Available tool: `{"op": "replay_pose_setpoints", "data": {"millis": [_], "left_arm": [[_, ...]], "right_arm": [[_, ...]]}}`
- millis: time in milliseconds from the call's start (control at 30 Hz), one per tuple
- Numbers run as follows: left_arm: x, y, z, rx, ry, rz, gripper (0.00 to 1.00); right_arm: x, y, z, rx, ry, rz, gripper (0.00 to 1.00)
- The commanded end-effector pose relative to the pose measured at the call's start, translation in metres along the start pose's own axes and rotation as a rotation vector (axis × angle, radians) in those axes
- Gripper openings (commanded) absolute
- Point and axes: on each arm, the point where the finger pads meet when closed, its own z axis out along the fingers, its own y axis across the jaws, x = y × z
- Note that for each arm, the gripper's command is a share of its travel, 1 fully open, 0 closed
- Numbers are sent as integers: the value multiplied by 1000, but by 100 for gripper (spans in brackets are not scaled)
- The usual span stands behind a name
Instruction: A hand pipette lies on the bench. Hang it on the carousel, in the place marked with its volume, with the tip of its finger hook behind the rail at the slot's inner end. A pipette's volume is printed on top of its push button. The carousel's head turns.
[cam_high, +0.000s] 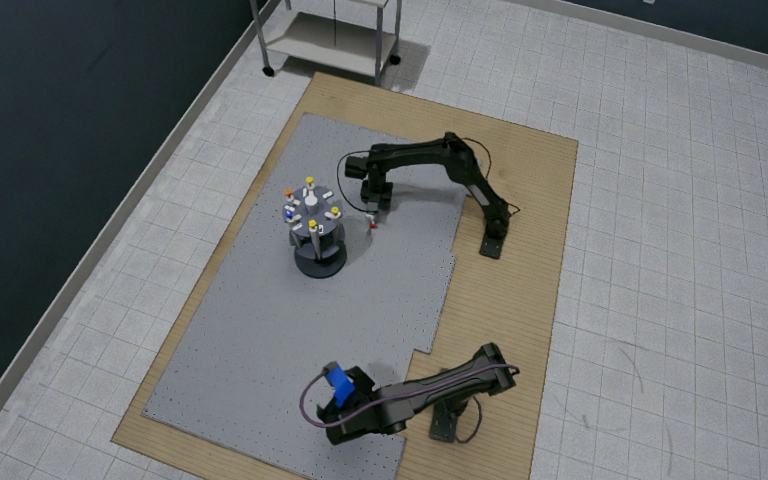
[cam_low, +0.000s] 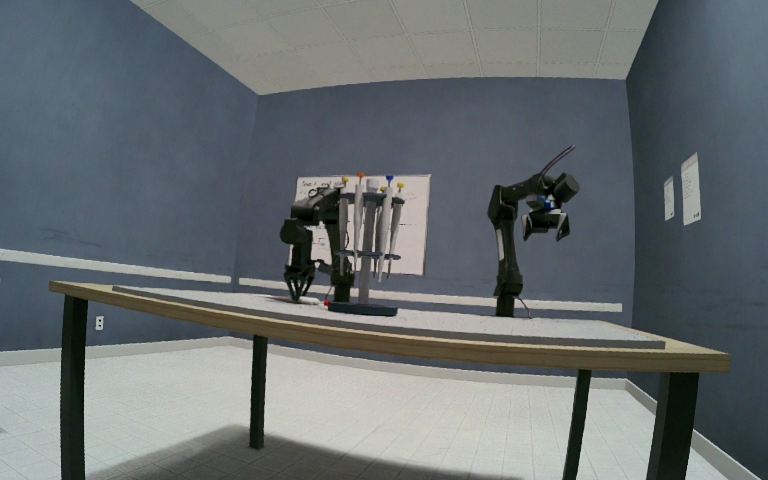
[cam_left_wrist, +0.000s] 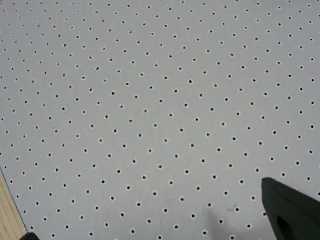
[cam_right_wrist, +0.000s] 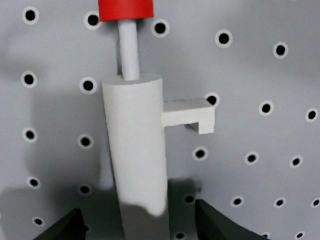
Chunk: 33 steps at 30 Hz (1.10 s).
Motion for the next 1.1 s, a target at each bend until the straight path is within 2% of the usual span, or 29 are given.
{"op": "replay_pose_setpoints", "data": {"millis": [0,167,200,233,300,333,500,533,600,1067], "left_arm": [[-9,2,-5,-10,-32,23,100],[-9,2,-5,-10,-32,23,100],[-9,2,-5,-10,-32,23,100],[-9,2,-5,-10,-32,23,100],[-9,2,-5,-10,-32,23,100],[-9,2,-5,-10,-32,23,100],[-9,2,-5,-10,-32,23,100],[-9,2,-5,-10,-32,23,100],[-9,2,-5,-10,-32,23,100],[-9,2,-5,-10,-32,23,100]], "right_arm": [[-2,-5,5,19,0,-8,54],[-3,-3,13,7,-1,-8,54],[-1,-18,-10,80,6,-8,54],[-1,-18,-12,83,6,-8,54],[-1,-17,-8,74,5,-8,54],[0,-7,1,33,3,-2,54],[0,-7,1,33,3,-2,54],[-1,-17,-5,69,5,-8,12],[0,-7,1,33,3,-2,12],[0,-7,1,33,3,-2,12]]}}
